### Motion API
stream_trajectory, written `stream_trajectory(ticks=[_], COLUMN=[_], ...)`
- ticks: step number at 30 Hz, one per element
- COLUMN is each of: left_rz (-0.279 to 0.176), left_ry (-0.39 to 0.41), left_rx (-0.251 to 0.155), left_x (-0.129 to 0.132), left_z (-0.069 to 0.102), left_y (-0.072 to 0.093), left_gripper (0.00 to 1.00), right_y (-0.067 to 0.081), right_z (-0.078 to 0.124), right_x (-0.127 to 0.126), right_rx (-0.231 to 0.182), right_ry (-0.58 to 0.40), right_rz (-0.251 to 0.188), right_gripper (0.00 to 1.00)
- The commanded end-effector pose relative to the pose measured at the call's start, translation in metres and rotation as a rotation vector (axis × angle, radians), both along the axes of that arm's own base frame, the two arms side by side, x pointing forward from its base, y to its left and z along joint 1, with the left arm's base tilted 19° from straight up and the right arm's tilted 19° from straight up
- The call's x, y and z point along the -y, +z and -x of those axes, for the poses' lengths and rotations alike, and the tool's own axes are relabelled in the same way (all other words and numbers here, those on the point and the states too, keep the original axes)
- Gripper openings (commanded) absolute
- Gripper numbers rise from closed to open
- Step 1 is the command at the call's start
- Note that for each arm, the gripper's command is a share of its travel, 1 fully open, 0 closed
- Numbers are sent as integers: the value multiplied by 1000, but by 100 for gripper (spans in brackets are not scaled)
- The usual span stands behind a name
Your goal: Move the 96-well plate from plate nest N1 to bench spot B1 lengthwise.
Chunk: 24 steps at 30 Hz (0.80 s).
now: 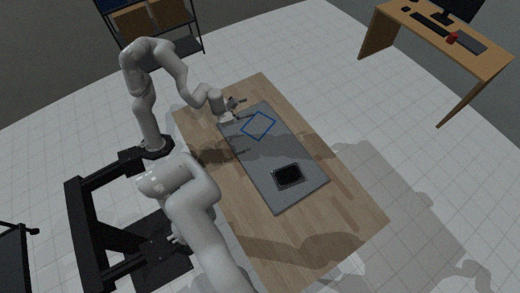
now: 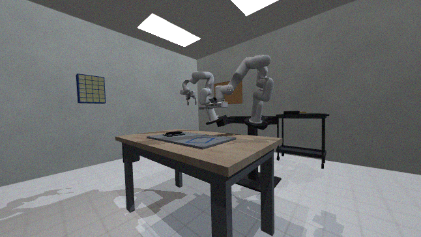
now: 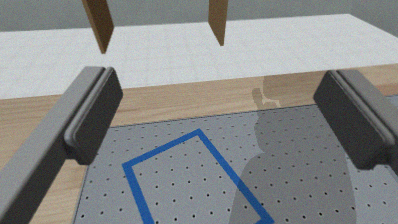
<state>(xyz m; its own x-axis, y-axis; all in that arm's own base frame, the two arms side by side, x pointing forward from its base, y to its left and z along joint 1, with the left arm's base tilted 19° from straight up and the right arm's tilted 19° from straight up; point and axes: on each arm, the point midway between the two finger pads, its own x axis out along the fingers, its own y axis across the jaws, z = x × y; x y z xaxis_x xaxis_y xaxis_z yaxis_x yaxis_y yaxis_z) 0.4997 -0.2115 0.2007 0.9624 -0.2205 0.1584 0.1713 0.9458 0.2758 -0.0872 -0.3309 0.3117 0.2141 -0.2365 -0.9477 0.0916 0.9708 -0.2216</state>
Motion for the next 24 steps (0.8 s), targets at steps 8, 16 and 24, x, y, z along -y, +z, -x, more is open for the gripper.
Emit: stream_trajectory(ticks=[8, 16, 24], left_rz=[1, 1, 1], left_ry=[3, 3, 3], left_rx=[7, 7, 7], left_x=[43, 69, 103], left_z=[-10, -14, -20], left_y=[-24, -39, -60], left_gripper=[37, 37, 37], right_y=[1, 1, 1], right_z=[0, 0, 0], right_x=[0, 0, 0], right_rx=[0, 0, 0], right_ry=[0, 0, 0], right_rz=[3, 3, 3], right_gripper=[100, 100, 100])
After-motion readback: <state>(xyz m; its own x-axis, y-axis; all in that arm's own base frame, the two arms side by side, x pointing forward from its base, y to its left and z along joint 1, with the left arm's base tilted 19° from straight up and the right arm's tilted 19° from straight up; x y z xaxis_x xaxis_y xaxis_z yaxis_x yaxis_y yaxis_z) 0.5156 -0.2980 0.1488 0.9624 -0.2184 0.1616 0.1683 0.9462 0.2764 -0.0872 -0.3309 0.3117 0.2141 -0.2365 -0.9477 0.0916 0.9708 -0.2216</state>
